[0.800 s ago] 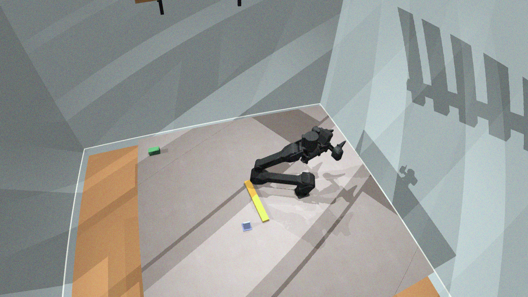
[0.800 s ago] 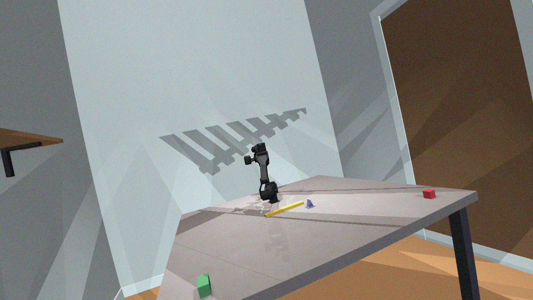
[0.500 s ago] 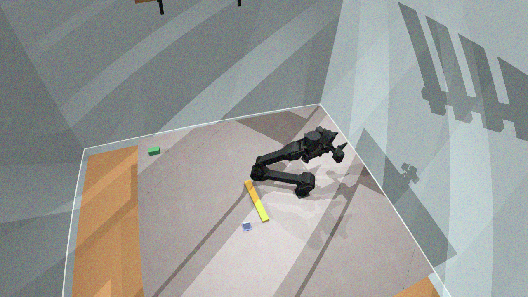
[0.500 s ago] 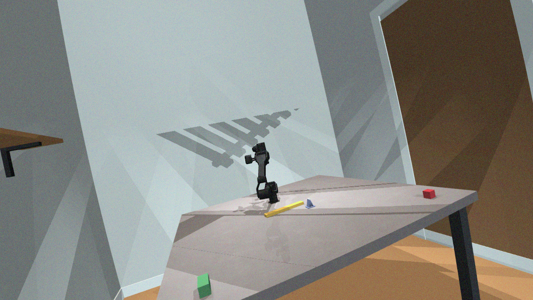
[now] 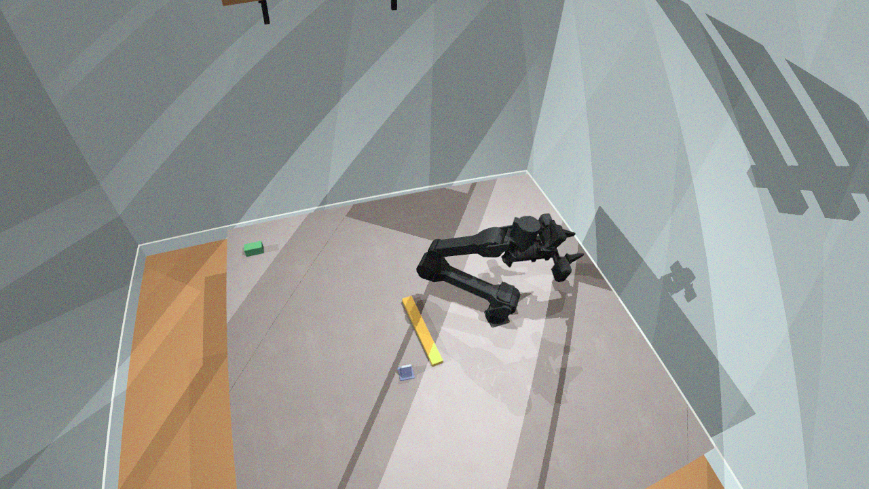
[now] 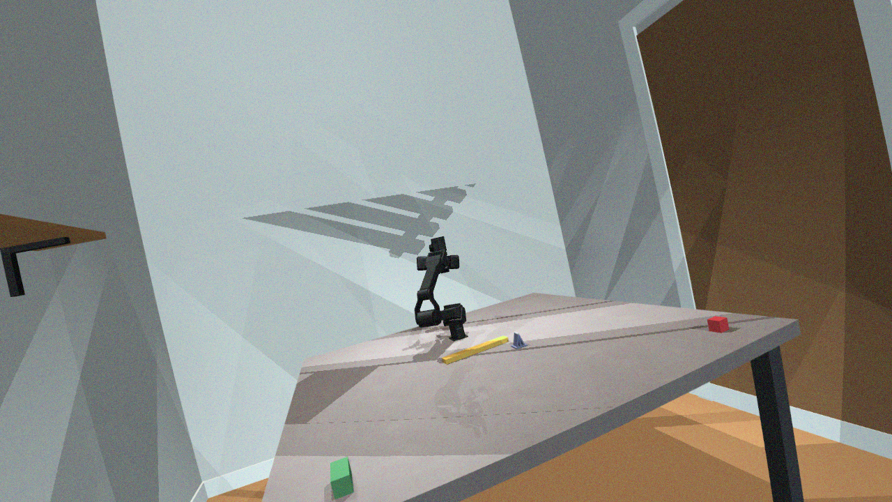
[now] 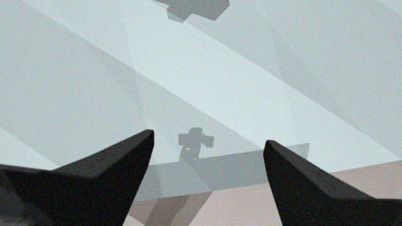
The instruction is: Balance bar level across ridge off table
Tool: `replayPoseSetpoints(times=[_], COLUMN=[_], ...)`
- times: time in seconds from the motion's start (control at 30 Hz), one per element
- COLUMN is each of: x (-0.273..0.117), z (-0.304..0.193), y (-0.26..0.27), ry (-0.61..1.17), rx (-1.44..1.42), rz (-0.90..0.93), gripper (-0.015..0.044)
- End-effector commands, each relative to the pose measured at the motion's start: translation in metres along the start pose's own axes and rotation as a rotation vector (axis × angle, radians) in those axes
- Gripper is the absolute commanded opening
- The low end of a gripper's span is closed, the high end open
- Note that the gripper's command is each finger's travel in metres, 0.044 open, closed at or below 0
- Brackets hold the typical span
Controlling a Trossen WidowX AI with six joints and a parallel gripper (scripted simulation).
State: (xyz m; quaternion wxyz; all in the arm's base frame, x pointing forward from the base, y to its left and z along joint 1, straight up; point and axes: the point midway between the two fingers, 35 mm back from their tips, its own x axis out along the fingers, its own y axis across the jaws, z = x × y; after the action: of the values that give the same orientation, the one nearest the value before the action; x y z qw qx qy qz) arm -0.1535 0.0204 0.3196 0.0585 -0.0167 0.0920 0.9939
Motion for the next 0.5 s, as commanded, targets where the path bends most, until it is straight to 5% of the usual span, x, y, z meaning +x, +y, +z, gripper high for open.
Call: replayPoseSetpoints(times=[0.0, 0.47], x=[0.004, 0.005], z=[0.000, -0.001], y=[-0.016, -0.068], ry=[0.017, 0.042], rx=[0.053, 0.229], rz=[-0.080, -0.347], gripper=[0.0315, 0.0315])
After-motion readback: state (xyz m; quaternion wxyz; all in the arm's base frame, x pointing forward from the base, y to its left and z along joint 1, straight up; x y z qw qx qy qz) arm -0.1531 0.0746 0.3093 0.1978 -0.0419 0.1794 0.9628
